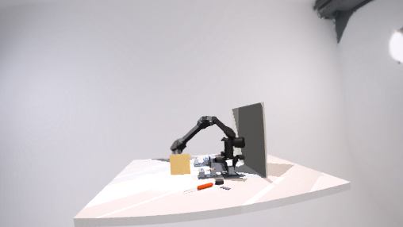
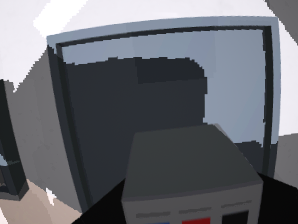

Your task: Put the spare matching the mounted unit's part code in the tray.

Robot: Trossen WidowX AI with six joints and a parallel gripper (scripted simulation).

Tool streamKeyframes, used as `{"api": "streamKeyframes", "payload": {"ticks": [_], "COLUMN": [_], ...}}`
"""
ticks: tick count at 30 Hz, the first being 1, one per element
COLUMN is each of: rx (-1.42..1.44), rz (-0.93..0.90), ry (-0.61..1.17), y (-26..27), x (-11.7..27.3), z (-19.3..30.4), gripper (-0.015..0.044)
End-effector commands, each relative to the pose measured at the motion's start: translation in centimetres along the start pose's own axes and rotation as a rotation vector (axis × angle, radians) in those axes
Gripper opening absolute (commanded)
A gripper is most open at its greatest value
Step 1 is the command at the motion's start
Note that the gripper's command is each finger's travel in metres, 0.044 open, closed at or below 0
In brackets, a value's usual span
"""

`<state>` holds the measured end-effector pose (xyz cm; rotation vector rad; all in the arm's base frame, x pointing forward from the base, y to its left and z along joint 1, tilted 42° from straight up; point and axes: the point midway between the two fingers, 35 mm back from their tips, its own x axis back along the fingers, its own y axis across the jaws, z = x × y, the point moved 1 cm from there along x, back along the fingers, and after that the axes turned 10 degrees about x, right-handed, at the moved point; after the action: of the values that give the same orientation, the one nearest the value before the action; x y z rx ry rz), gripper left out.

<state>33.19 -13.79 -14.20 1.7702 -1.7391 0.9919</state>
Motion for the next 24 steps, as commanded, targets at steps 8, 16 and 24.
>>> {"api": "streamKeyframes", "payload": {"ticks": [8, 16, 24], "rx": [0.0, 0.0, -0.006], "rz": [0.0, 0.0, 0.0], "ry": [0.0, 0.0, -0.002], "y": [0.0, 0.0, 0.0], "x": [0.0, 0.0, 9.6], "z": [0.0, 0.0, 0.1], "gripper": [0.021, 0.042, 0.044]}}
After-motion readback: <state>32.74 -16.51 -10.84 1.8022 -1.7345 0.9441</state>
